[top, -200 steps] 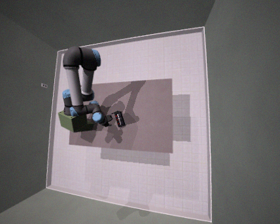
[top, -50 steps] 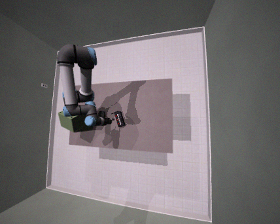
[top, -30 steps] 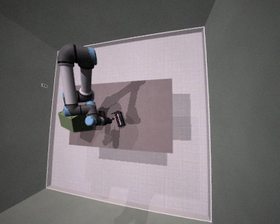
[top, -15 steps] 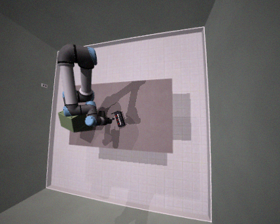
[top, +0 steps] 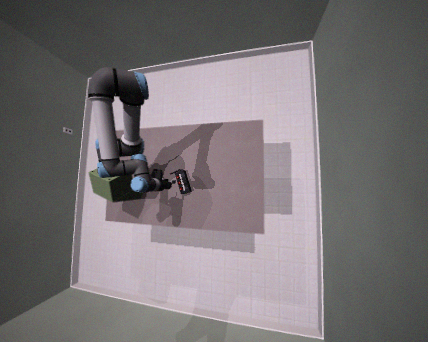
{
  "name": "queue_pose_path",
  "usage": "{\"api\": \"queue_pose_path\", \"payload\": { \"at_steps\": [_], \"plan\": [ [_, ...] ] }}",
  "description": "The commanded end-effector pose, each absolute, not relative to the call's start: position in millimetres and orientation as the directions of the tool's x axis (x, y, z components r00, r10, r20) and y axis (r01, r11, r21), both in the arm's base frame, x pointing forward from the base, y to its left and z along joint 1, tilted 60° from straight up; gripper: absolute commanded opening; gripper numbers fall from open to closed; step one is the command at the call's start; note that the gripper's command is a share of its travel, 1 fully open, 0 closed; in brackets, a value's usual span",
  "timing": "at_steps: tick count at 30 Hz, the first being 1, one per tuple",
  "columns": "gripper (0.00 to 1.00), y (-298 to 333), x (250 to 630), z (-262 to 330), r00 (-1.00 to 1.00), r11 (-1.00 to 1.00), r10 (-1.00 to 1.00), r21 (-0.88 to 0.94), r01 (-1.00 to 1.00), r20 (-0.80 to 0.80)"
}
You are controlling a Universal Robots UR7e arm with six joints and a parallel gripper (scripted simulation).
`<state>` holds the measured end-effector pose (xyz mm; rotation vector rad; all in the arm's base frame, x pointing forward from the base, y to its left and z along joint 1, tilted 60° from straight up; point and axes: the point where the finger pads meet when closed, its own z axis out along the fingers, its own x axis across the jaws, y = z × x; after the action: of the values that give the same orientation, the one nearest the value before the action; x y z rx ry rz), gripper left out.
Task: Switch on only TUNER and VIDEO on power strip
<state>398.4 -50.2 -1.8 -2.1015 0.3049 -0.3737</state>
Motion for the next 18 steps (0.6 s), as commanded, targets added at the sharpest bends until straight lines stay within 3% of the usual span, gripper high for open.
{"api": "queue_pose_path", "payload": {
  "at_steps": [1,18],
  "plan": [
    [1.0,-49.4,401.4,-1.6,0.913,-0.492,-0.401,-0.858,-0.147,0.074],
    [1.0,-43.8,415.6,-2.8,0.766,-0.279,-0.572,-0.809,-0.518,-0.294]
  ]
}}
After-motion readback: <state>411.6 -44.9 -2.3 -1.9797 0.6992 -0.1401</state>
